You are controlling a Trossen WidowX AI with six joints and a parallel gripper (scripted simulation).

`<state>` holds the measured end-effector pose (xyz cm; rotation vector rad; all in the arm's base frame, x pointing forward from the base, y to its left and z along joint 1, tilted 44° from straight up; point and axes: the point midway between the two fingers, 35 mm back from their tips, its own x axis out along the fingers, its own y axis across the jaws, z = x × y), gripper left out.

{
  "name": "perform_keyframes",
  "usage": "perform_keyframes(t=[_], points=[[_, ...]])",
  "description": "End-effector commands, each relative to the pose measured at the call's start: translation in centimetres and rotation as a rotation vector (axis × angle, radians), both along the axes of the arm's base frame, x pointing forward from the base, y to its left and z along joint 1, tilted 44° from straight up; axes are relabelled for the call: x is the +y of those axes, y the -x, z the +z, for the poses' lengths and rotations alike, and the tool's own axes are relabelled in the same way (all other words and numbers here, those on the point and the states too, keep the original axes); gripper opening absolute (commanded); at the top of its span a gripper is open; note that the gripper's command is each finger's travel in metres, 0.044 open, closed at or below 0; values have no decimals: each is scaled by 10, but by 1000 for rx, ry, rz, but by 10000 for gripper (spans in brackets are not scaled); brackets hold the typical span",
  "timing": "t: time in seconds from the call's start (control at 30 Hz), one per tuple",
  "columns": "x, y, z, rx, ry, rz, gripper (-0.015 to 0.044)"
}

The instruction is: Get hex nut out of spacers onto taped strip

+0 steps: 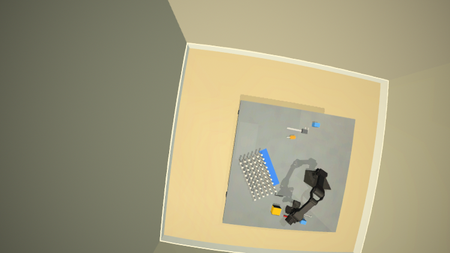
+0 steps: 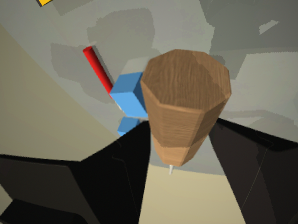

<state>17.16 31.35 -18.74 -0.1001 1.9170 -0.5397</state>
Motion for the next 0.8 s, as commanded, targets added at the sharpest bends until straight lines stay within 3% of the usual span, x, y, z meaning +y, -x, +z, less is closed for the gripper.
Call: perform_keyframes(t=[0.0, 0.77], points=[[-3, 0, -3, 3, -2, 4, 0], [-19, -1, -19, 3, -1, 4, 0]])
